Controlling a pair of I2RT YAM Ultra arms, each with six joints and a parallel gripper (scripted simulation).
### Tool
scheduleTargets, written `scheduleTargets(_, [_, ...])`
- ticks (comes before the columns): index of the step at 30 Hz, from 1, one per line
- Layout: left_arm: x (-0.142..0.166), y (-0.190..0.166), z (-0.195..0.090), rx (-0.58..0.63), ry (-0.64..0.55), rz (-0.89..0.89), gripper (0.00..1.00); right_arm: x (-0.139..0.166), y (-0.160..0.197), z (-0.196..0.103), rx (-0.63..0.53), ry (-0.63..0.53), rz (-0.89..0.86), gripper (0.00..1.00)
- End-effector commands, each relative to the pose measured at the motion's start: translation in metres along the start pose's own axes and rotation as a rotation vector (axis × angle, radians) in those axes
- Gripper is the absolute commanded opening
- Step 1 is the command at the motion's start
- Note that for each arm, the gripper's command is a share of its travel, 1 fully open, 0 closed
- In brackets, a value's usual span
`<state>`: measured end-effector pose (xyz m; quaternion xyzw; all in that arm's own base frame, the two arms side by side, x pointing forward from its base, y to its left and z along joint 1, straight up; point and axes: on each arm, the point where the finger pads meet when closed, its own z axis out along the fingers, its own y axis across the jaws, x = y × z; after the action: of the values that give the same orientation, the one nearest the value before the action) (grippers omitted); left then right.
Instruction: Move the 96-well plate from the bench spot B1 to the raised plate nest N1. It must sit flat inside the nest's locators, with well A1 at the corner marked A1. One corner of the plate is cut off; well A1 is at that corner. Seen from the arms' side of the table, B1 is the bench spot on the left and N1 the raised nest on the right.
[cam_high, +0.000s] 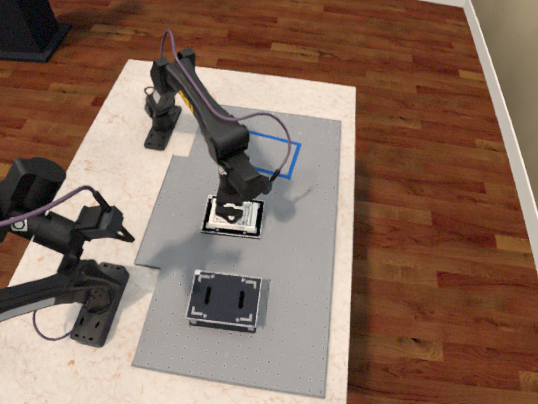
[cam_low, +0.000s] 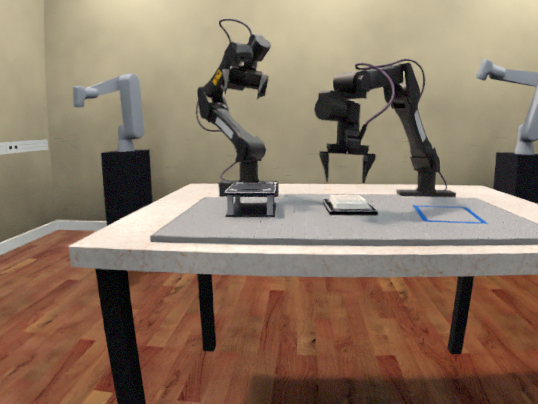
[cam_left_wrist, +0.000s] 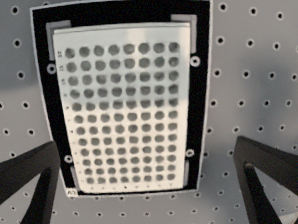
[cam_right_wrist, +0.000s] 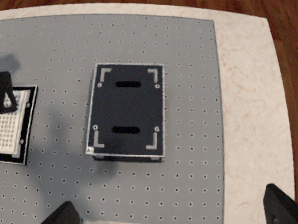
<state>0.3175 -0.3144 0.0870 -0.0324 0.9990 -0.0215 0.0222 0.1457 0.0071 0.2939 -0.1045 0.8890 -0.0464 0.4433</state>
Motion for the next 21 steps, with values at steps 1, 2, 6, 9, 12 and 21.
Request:
scheduleTargets(1, [0.006, 0.003, -0.016, -0.033, 0.012, 0.006, 1.00, -0.007, -0.010, -0.008, 0.017, -0.039, 0.048, 1.00])
scheduleTargets(2, [0.006, 0.003, -0.019, -0.034, 0.013, 0.006, 1.00, -0.007, -0.010, -0.008, 0.020, -0.039, 0.050, 1.00])
scheduleTargets(6, [0.003, 0.001, -0.025, -0.025, 0.002, 0.008, 1.00, -0.007, -0.012, -0.008, 0.029, -0.037, 0.056, 1.00])
scheduleTargets(9, [0.001, 0.003, -0.027, -0.025, -0.016, 0.018, 1.00, -0.006, -0.013, -0.009, 0.035, -0.036, 0.061, 1.00])
scheduleTargets(12, [-0.008, 0.008, -0.034, -0.016, -0.069, 0.019, 1.00, -0.006, -0.014, -0.009, 0.042, -0.034, 0.066, 1.00])
scheduleTargets(21, [-0.030, 0.056, -0.079, -0.027, -0.319, 0.034, 1.00, -0.008, -0.005, -0.003, 0.028, -0.022, 0.050, 1.00])
